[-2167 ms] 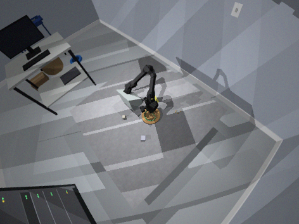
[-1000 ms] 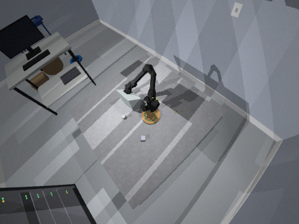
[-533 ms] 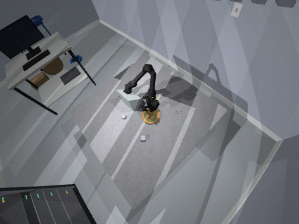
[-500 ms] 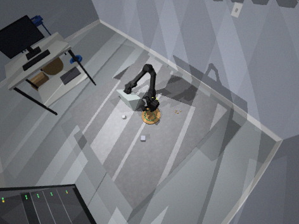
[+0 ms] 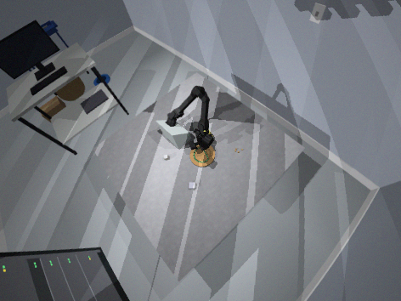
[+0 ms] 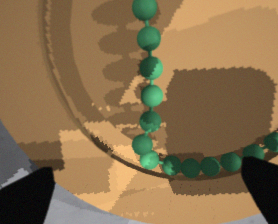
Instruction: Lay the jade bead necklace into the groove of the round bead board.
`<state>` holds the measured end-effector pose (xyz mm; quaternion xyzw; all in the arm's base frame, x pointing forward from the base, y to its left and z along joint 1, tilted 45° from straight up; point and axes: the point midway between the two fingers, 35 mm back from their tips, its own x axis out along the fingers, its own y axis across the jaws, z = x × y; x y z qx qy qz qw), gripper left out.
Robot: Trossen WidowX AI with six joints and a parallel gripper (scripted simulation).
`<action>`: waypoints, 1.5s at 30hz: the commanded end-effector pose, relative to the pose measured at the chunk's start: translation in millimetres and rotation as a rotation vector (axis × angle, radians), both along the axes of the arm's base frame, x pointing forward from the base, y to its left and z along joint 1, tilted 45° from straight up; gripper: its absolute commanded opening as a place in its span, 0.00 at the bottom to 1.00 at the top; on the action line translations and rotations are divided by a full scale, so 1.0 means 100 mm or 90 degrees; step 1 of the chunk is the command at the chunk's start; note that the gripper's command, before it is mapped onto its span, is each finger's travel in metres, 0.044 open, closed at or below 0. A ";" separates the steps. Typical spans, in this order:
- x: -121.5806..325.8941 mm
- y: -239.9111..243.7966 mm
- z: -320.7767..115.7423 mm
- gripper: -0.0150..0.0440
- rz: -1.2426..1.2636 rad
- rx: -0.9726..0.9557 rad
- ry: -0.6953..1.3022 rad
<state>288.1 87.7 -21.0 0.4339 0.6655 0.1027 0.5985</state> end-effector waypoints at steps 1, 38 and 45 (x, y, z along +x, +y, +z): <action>0.04 -0.07 0.06 0.87 -0.002 0.000 -0.002; 0.12 0.00 -0.05 0.46 -0.011 0.002 0.007; 0.12 0.02 -0.06 0.46 -0.011 0.002 0.007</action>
